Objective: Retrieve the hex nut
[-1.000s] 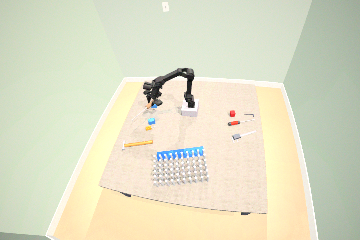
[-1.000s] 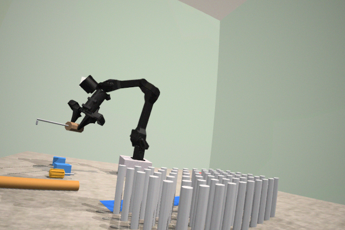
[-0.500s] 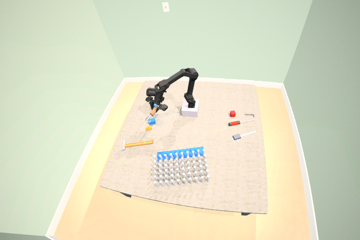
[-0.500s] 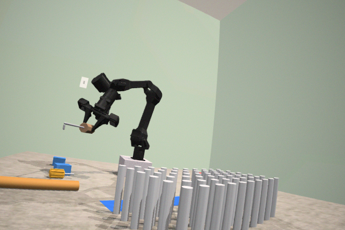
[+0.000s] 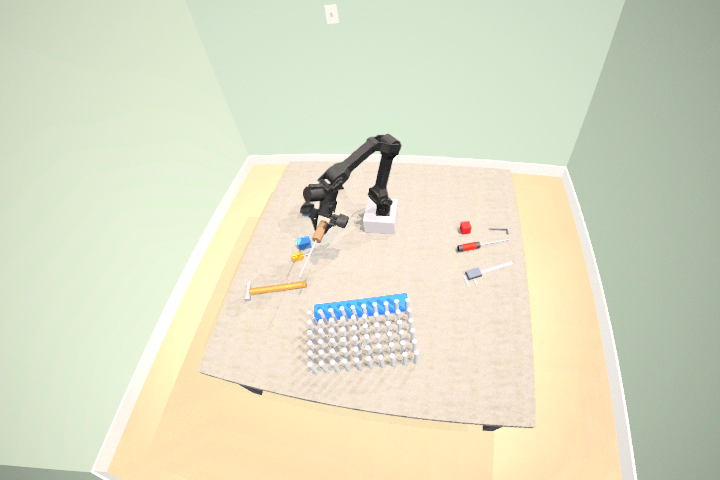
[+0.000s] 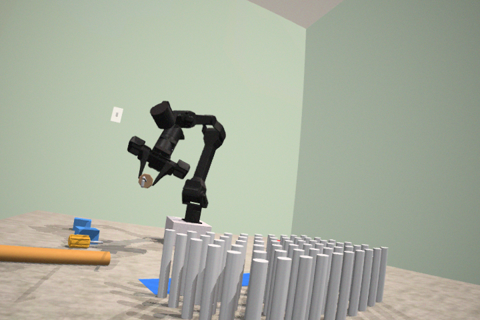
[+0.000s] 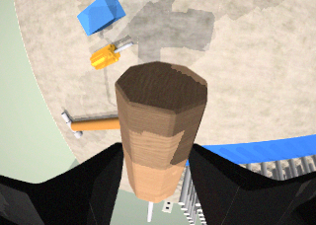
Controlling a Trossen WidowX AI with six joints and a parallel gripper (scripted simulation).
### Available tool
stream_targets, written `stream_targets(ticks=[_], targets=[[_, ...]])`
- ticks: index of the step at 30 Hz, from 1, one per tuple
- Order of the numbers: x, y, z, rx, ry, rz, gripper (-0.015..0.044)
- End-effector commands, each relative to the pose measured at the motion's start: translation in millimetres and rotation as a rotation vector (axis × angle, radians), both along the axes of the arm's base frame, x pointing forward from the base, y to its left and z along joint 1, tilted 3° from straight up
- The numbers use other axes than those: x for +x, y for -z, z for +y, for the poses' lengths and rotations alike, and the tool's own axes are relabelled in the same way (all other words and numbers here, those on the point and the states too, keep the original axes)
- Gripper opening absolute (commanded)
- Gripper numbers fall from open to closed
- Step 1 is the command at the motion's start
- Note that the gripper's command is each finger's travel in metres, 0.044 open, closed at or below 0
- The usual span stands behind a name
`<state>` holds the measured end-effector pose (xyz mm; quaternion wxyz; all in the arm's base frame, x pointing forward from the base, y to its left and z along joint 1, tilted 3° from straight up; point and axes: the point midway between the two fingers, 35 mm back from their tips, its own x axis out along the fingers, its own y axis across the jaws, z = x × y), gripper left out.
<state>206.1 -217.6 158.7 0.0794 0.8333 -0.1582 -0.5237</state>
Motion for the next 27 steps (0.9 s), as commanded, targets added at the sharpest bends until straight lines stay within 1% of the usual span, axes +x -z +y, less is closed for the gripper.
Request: stream_targets(ticks=[1,14,24,27], targets=[[8,1,17,0.004,-0.045,0.001,0.0000],[32,-1,76,0.002,-0.226,-0.010,0.0000],[40,-3,121,0.003,-0.365,-0.019,0.0000],[41,-3,128,0.003,-0.385,-0.020,0.0000]])
